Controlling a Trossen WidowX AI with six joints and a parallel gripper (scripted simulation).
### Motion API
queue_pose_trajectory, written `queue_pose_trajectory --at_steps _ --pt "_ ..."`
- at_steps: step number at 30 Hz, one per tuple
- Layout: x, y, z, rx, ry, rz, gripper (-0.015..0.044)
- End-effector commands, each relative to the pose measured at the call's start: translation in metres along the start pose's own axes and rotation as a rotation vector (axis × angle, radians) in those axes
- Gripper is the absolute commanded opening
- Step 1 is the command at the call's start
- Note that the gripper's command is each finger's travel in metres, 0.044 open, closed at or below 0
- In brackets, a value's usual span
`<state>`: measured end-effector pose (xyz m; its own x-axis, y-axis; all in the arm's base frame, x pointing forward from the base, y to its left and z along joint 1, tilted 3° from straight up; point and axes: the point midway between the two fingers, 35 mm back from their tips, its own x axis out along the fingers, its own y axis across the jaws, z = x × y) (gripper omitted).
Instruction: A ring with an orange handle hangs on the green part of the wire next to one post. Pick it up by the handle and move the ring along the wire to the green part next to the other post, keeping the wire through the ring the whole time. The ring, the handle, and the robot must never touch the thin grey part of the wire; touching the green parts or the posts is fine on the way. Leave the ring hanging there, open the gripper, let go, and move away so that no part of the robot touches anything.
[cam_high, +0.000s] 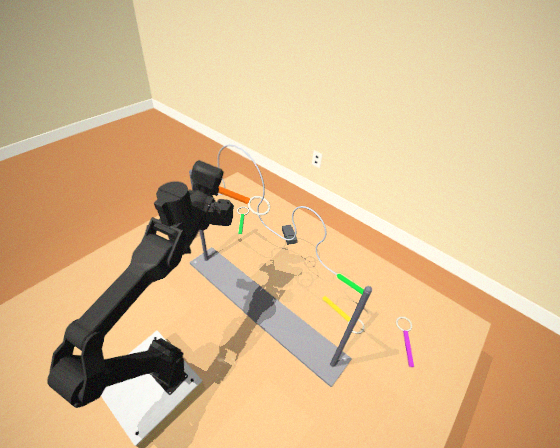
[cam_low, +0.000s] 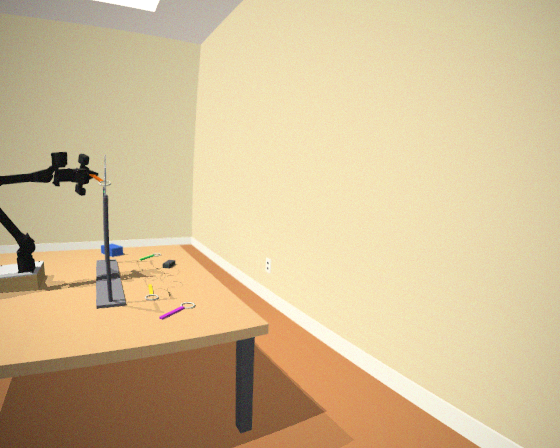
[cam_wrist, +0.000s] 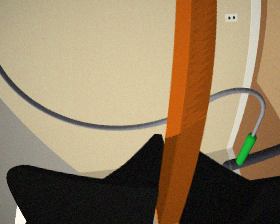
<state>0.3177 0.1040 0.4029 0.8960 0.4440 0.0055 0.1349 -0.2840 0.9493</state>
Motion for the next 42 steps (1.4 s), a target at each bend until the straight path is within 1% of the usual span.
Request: queue_pose_trajectory --at_steps 1,17,42 --pt "-0.002 0.012 0.0 0.036 0.008 0.028 -0.015" --pt "-0.004 0.023 0.001 0.023 0.007 0.02 -0.015" --pt "-0.004 0.019 0.001 -0.153 -0.015 -0.078 -0.015"
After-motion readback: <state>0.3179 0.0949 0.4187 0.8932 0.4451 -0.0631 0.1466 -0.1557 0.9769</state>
